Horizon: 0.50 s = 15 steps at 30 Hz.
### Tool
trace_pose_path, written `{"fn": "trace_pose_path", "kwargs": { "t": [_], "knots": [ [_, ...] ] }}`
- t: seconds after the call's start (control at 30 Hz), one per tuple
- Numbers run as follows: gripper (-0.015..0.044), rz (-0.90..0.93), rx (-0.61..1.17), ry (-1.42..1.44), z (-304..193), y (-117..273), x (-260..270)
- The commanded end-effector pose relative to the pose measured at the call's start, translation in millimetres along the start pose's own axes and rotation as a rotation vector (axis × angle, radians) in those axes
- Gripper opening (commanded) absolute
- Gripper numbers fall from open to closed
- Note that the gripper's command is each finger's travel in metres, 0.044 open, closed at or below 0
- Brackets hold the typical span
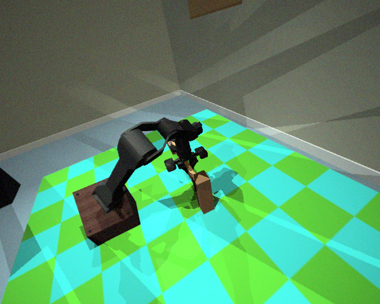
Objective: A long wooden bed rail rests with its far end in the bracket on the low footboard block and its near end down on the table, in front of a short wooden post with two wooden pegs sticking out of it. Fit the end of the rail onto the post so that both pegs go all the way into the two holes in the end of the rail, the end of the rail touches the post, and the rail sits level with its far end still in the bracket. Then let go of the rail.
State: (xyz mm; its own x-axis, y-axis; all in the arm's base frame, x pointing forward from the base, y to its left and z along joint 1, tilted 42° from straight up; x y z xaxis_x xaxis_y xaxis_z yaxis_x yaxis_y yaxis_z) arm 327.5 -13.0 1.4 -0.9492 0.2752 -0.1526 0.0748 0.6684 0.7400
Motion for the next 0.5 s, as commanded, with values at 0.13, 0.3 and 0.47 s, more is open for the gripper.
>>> {"fn": "trace_pose_path", "kwargs": {
  "t": [0.13, 0.3, 0.47],
  "knots": [
    [0.0, -0.007, -0.004, 0.001, -4.2, 4.8, -1.8],
    [0.0, -0.007, -0.004, 0.001, -5.6, 5.4, -2.1],
    [0.0, -0.007, -0.004, 0.001, -7.1, 5.7, -2.5]
  ]
}}
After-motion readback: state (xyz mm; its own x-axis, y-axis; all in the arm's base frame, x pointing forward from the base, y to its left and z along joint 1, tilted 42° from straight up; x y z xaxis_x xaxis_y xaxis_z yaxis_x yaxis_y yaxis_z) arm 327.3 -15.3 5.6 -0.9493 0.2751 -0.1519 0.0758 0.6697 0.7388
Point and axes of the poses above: the point midway between the two fingers, 35 mm back from their tips, its own y axis back along the fingers, its own x axis across the jaws, z = x × y, the point moved 5 cm from there along y, back along the fingers, and after that the axes turned 9 degrees about -y, right-handed, at the moved point
